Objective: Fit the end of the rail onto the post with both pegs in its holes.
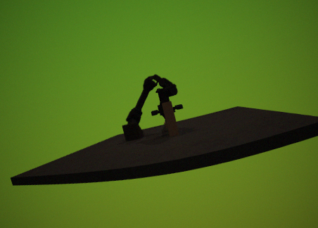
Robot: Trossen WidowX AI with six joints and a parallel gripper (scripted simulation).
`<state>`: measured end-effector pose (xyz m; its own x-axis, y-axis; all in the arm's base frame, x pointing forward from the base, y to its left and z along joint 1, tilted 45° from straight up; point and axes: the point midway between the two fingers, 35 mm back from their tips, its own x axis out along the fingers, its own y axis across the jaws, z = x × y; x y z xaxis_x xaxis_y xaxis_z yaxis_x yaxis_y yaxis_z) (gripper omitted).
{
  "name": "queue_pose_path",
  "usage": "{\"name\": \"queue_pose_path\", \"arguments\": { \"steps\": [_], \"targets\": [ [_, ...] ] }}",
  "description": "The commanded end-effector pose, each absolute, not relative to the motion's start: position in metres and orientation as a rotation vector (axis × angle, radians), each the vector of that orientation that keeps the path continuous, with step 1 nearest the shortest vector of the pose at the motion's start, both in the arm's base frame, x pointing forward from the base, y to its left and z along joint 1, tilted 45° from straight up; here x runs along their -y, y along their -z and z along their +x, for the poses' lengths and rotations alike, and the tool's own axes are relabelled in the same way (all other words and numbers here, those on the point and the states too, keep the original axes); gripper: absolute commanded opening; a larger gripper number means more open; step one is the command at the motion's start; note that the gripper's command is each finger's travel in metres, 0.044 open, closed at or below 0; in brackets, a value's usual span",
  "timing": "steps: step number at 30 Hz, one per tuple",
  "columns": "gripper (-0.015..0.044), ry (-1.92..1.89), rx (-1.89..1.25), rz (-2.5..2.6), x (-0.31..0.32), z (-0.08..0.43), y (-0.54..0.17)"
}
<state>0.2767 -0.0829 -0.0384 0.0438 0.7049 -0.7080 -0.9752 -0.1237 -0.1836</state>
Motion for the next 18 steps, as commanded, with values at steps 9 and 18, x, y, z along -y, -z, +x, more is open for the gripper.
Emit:
{"name": "queue_pose_path", "arguments": {
  "steps": [9,18],
  "targets": [
    [0.0394,-1.518,-0.444,-0.797,0.0828,0.2766,0.0384],
    [0.0440,-1.517,-0.444,-0.798,0.0829,0.2763,0.0360]
  ]
}}
